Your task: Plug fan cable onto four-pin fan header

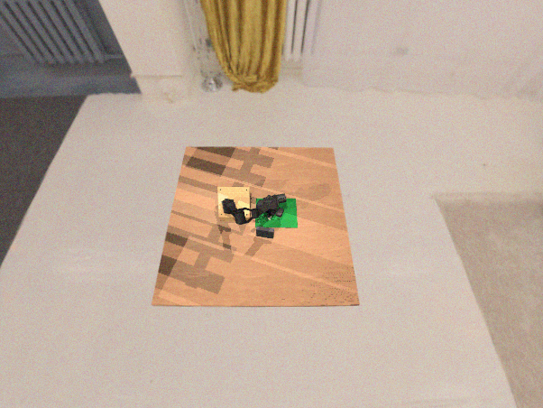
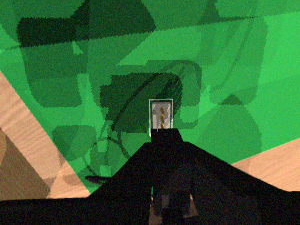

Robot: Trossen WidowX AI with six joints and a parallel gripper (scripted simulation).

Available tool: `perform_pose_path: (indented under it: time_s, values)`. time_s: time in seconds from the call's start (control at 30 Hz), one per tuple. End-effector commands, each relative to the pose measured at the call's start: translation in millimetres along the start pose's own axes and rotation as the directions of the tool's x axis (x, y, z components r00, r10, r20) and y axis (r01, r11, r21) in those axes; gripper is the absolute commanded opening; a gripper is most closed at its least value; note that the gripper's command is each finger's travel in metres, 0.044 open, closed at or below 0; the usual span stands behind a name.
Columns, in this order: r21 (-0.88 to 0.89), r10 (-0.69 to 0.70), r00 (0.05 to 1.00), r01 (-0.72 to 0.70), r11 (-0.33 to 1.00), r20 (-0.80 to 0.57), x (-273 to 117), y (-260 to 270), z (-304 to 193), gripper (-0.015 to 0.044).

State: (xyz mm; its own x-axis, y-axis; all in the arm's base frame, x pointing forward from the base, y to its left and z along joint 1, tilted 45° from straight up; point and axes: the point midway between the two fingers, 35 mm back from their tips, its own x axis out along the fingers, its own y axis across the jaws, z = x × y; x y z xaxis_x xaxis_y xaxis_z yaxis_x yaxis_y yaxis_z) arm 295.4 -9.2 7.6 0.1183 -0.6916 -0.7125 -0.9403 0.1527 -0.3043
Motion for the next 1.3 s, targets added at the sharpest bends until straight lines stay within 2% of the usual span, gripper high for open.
perform_pose_path:
  time_s: [0.0, 0.63, 0.8, 1.27]
  values:
    - [-0.01, -0.006, 1.0, 0.006, 1.0, -0.001, -2.0, -2.1, 1.5, 0.0]
    - [-0.006, -0.006, 1.0, 0.006, 1.0, -0.001, -2.6, -1.4, 5.5, 0.0]
    - [-0.003, -0.007, 1.0, 0.007, 1.0, -0.002, 19.5, -1.3, 5.5, 0.0]
    - [-0.008, -0.007, 1.0, 0.007, 1.0, -0.002, 19.5, -1.7, 5.2, 0.0]
